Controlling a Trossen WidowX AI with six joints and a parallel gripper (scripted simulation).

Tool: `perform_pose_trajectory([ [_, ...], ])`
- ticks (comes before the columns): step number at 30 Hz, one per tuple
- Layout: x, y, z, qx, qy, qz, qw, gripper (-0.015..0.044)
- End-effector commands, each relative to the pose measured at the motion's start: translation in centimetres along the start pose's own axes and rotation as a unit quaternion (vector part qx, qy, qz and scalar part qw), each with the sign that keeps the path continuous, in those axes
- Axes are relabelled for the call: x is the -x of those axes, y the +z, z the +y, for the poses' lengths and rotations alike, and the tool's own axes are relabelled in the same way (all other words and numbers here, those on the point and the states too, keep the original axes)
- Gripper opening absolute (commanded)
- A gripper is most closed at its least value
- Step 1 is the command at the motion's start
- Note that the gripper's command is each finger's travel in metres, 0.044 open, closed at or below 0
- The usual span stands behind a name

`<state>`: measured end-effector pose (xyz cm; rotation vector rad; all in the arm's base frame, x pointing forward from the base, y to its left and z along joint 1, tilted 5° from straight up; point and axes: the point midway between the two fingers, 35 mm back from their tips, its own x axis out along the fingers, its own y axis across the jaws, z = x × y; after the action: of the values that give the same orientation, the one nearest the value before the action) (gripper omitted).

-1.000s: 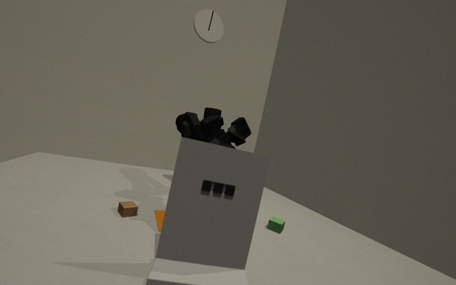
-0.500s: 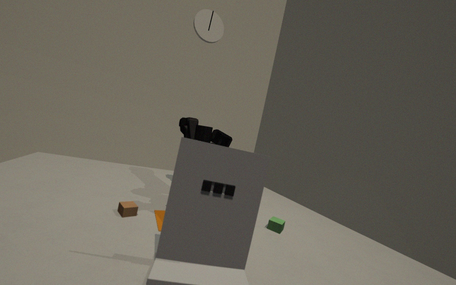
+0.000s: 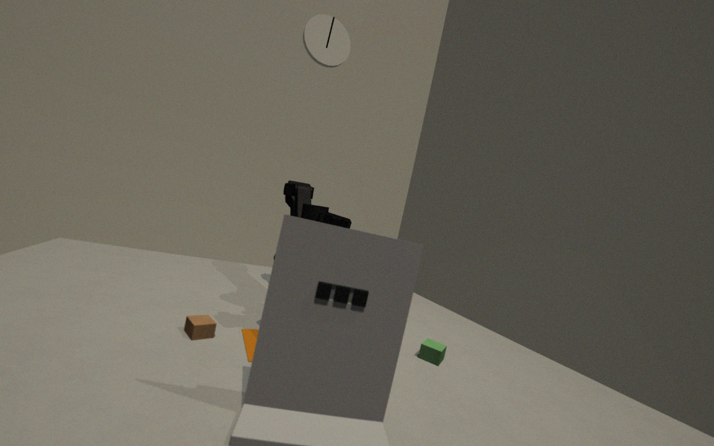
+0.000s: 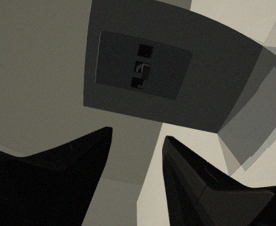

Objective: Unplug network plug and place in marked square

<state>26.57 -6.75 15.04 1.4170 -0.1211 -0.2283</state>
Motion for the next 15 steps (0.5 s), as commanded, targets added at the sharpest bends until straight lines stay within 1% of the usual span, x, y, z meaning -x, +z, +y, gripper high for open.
perform_pose_trajectory([
  [1,-0.6,0.2,0.3,-0.006,0.004,-0.001,1.0,0.0156],
  [15,-2.8,0.8,0.4,-0.021,0.011,-0.005,1.0,0.0156],
])
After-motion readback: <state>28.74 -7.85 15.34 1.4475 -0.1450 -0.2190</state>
